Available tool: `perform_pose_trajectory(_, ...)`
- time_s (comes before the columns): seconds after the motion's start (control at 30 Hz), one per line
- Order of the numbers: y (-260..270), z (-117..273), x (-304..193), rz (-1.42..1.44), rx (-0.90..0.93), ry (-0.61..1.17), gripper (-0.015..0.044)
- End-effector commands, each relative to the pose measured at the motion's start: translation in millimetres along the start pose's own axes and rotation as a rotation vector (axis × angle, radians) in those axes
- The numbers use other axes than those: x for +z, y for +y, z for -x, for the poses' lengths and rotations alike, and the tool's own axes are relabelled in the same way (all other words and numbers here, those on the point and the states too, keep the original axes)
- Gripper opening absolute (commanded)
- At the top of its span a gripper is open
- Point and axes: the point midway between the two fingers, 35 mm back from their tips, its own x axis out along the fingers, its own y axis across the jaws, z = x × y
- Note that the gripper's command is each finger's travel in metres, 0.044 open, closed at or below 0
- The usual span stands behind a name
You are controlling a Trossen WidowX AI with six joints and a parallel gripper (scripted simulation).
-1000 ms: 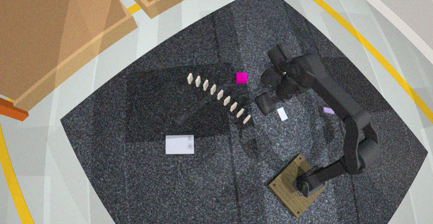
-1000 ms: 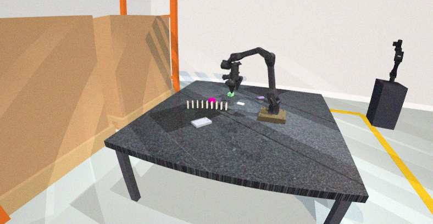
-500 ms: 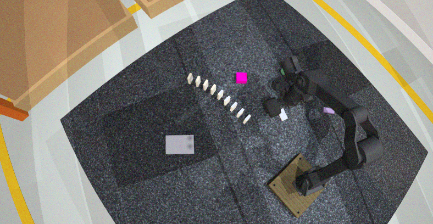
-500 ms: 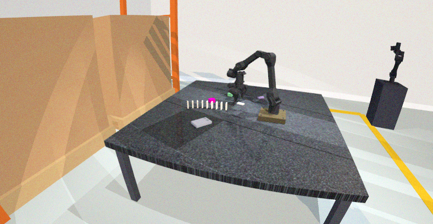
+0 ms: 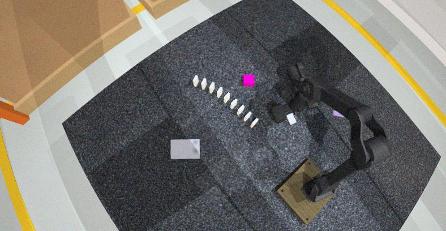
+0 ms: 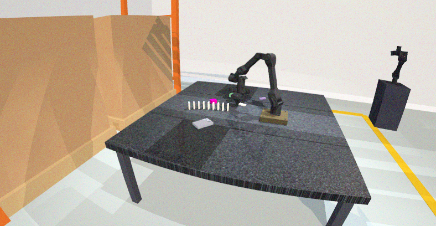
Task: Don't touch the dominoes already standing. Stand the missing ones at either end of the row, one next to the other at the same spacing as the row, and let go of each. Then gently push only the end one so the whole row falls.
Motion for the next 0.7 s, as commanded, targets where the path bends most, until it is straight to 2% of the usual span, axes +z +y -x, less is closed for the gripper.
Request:
perform_pose_trajectory(0.0, 0.3, -2.4, 0.3, 0.004, 0.002, -0.003, 0.044)
perform_pose_trajectory(0.03, 0.3, -2.4, 0.3, 0.004, 0.002, -0.003, 0.044)
perform_pose_trajectory(0.47, 0.3, -2.4, 0.3, 0.004, 0.002, -0.003, 0.0107)
perform_pose_trajectory(0.67, 0.3, -2.4, 0.3, 0.004, 0.002, -0.003, 0.0107)
